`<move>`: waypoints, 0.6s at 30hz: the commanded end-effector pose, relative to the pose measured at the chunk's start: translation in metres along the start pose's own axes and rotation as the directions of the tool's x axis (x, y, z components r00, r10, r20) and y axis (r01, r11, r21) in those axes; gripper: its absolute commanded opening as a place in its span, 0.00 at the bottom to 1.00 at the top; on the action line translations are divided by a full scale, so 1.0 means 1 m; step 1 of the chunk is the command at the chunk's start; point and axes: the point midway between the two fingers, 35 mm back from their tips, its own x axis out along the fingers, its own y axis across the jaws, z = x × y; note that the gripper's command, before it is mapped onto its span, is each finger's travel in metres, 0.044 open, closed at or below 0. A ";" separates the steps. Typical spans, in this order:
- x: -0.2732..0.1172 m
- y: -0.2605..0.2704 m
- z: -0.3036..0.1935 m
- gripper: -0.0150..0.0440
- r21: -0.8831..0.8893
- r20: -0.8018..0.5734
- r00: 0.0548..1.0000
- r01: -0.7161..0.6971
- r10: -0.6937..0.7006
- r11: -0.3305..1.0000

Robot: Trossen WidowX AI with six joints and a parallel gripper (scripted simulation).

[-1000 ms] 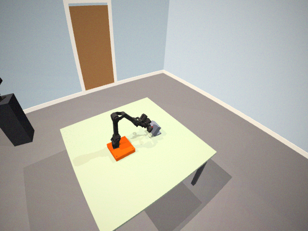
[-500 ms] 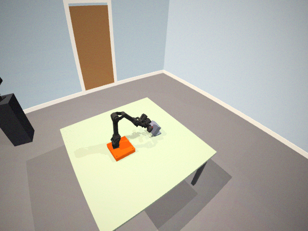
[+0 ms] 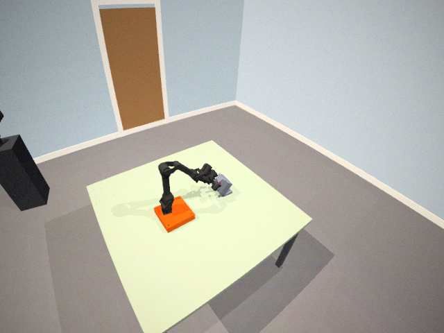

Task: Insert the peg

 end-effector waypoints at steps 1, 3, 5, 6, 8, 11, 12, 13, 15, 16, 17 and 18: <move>-0.004 0.000 0.000 1.00 0.000 -0.004 1.000 0.000 0.000 1.000; -0.006 0.000 0.000 1.00 0.001 -0.004 1.000 0.000 0.000 1.000; -0.008 0.000 0.000 1.00 0.001 -0.004 1.000 0.000 0.000 1.000; -0.009 0.000 0.001 1.00 0.001 -0.004 1.000 0.000 0.000 1.000; -0.011 0.000 0.001 1.00 0.001 -0.004 1.000 0.000 0.000 1.000; -0.015 0.000 0.001 1.00 0.001 -0.003 1.000 -0.001 0.001 1.000; -0.016 0.000 0.002 1.00 0.001 -0.003 1.000 -0.001 0.001 1.000; -0.017 0.000 0.002 1.00 0.001 -0.003 1.000 -0.001 0.001 1.000; -0.019 0.000 0.002 1.00 0.001 -0.003 1.000 -0.001 0.001 1.000; -0.020 0.000 0.002 1.00 0.001 -0.003 1.000 -0.001 0.001 1.000; -0.021 0.000 0.002 1.00 0.001 -0.003 1.000 -0.001 0.001 1.000; -0.023 0.000 0.003 1.00 0.001 -0.003 1.000 -0.001 0.001 1.000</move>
